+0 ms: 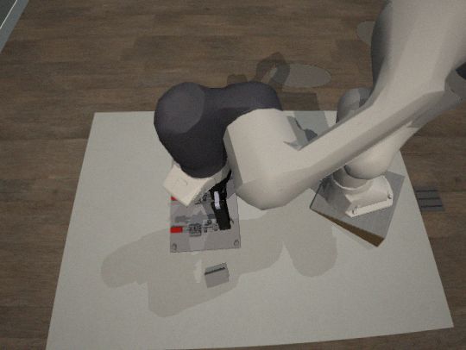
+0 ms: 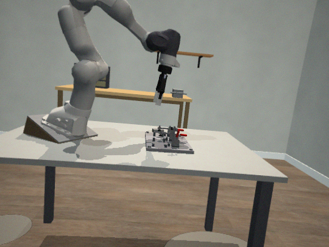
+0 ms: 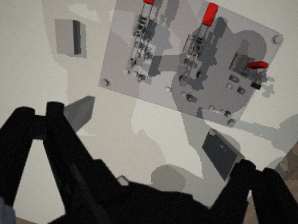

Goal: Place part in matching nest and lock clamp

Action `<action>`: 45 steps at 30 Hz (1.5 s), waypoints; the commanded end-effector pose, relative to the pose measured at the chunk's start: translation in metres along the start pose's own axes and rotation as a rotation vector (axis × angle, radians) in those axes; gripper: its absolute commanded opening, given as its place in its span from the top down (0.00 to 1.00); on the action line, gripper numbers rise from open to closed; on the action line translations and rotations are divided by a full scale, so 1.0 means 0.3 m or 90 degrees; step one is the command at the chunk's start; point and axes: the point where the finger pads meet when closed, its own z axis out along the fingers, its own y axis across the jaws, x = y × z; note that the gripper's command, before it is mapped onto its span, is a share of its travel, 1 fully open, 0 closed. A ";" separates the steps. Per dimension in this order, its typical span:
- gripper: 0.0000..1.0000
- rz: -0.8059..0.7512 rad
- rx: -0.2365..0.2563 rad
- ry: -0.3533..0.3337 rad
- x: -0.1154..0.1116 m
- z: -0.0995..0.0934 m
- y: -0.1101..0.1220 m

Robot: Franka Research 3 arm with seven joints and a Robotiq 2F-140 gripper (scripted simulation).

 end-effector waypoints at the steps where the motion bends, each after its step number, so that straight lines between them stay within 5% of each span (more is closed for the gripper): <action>1: 0.00 0.031 0.001 0.087 0.097 -0.008 -0.146; 37: 0.00 0.024 0.001 0.100 0.101 -0.011 -0.183; 38: 1.00 0.024 0.001 0.100 0.101 -0.011 -0.183; 45: 1.00 0.024 0.001 0.100 0.101 -0.011 -0.183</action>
